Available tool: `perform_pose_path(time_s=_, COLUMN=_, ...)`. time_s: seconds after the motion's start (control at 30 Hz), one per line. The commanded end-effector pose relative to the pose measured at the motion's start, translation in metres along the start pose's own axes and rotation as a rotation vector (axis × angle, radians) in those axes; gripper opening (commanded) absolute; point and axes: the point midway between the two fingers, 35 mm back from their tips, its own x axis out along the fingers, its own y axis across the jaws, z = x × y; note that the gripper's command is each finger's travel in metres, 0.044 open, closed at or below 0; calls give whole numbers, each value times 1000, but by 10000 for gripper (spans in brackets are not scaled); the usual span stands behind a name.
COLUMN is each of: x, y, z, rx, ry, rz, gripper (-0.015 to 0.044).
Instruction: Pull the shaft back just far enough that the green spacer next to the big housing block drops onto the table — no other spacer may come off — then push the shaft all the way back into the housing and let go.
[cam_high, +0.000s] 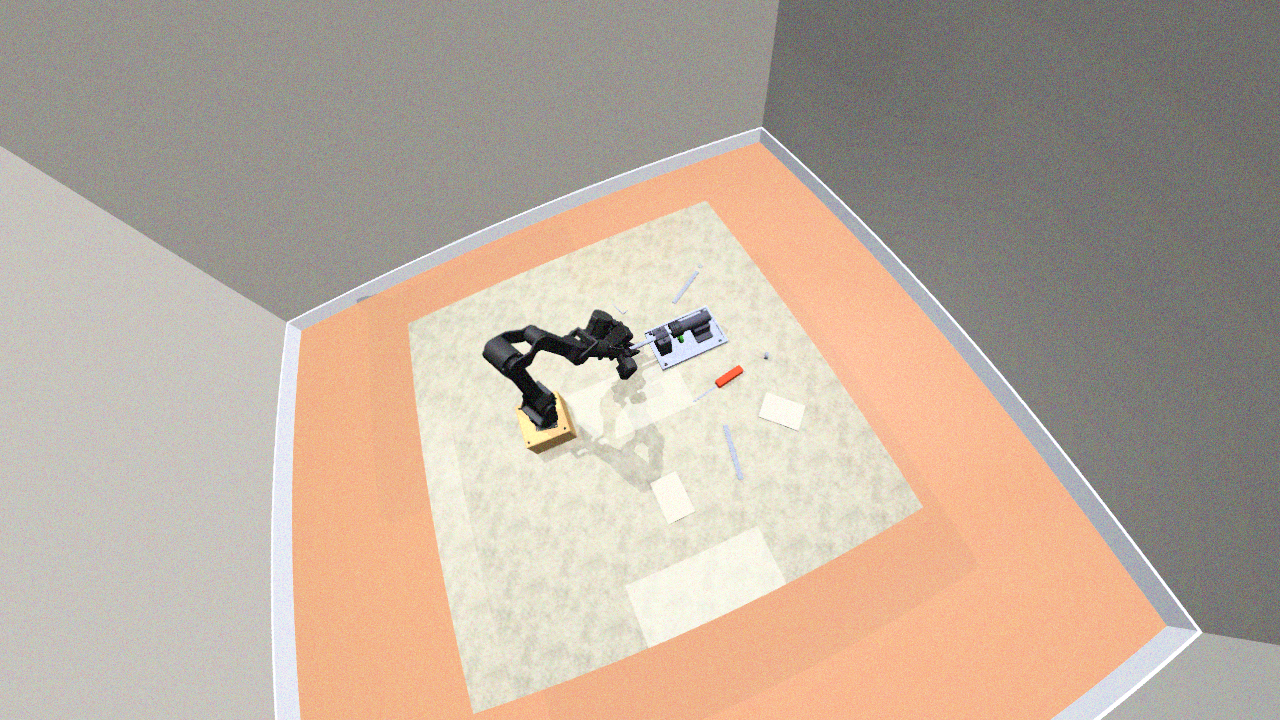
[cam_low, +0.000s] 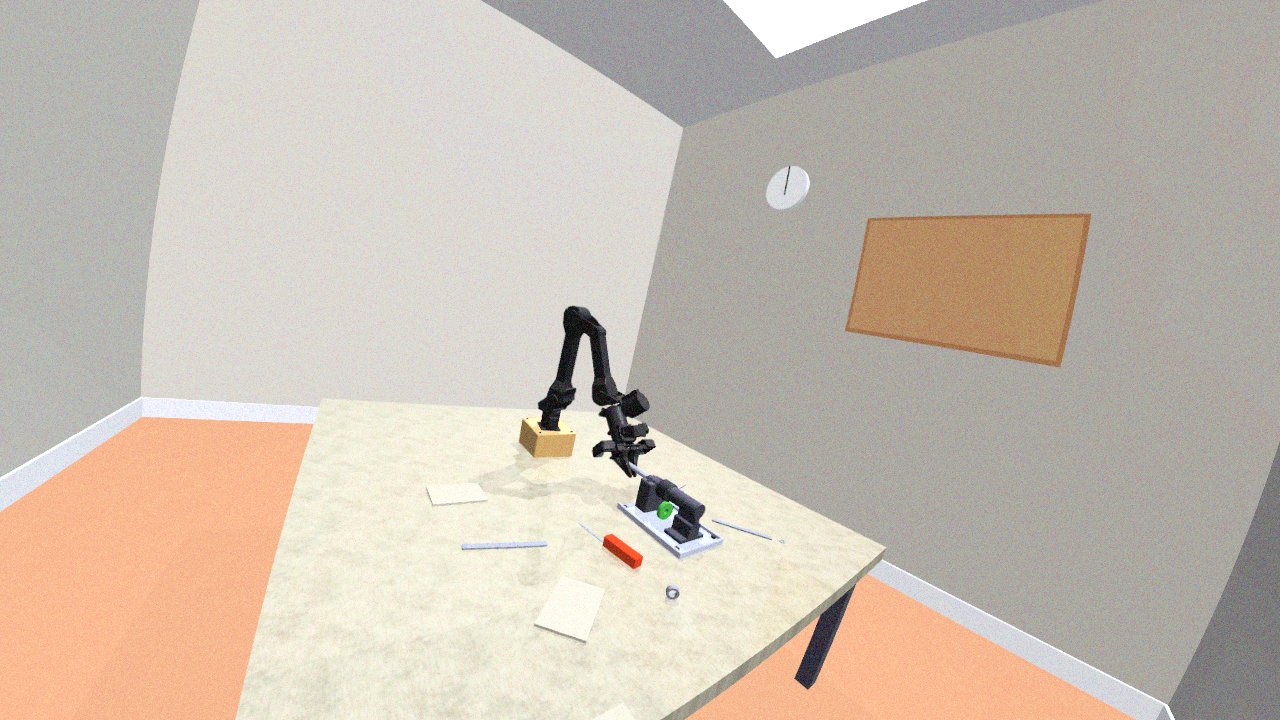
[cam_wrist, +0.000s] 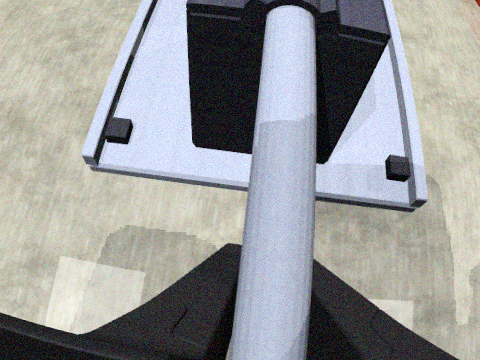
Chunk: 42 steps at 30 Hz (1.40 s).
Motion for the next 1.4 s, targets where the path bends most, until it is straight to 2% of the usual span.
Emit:
perform_pose_path(time_s=0.0, x=1, y=0, z=3, rx=-1, ry=-5, rz=0, gripper=0)
perform_pose_path(time_s=1.37, x=7, y=0, z=9, rx=-1, ry=-6, rz=0, gripper=0)
